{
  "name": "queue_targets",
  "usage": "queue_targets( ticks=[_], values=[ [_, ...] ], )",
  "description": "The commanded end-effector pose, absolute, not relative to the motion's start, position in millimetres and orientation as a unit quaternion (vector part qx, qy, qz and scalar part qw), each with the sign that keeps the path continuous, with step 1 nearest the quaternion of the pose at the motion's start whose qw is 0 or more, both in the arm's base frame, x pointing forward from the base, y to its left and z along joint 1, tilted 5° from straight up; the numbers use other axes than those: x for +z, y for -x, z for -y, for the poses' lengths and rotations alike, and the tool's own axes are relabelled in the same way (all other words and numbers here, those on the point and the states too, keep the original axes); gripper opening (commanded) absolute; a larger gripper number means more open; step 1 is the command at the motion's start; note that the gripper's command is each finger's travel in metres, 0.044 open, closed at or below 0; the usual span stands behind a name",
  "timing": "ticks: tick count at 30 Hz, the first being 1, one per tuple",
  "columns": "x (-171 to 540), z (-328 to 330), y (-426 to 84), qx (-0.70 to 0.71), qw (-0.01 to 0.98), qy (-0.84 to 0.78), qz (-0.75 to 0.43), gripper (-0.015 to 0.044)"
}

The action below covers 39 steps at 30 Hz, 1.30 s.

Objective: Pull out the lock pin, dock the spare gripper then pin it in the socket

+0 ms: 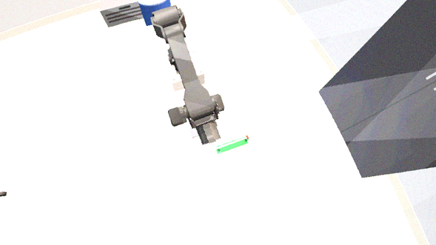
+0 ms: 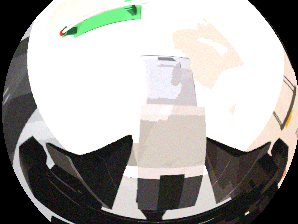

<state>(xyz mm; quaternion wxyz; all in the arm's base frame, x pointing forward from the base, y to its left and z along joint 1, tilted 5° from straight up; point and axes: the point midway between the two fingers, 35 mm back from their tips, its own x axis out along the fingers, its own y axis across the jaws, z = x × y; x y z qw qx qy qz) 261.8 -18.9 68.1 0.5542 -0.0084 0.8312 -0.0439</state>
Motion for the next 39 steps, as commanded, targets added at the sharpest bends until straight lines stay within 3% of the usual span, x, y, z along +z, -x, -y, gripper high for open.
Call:
queue_targets(
  ticks=[1,2,39],
  values=[
    [68,19,-262,-0.044,0.555,0.009,-0.831,0.042],
    [68,19,-262,-0.044,0.555,0.009,-0.831,0.044],
    [128,13,-214,-0.039,0.559,0.016,-0.828,0.044]
  ],
)
